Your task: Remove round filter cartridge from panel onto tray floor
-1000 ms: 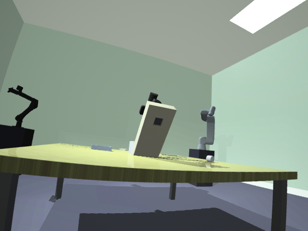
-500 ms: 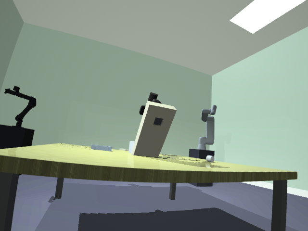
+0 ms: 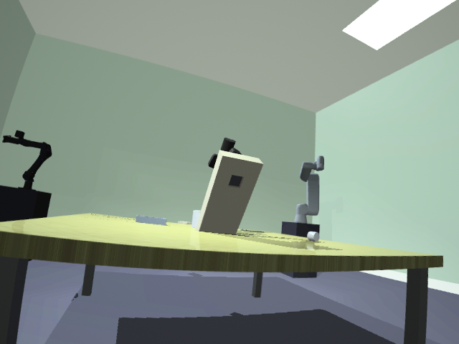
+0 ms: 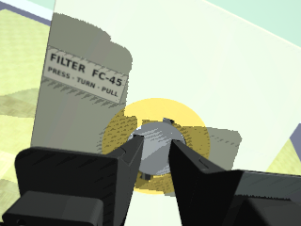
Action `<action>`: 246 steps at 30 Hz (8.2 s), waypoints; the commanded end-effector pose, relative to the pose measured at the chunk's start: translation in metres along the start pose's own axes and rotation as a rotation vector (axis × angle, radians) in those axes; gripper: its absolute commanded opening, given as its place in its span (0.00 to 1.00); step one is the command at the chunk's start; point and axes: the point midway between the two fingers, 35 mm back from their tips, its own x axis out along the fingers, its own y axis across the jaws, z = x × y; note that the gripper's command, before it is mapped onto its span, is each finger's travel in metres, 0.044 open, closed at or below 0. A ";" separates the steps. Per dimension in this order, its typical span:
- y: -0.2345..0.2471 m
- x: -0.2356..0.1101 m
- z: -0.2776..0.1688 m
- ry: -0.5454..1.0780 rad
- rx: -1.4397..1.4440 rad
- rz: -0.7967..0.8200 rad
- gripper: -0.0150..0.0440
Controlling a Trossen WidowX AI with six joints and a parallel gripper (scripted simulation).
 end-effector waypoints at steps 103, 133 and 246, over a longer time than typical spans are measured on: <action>0.000 0.012 -0.003 0.013 -1.417 0.010 0.25; 0.000 -0.071 -0.007 0.019 -1.414 0.012 0.25; 0.026 -0.049 -0.074 0.453 0.229 0.044 0.77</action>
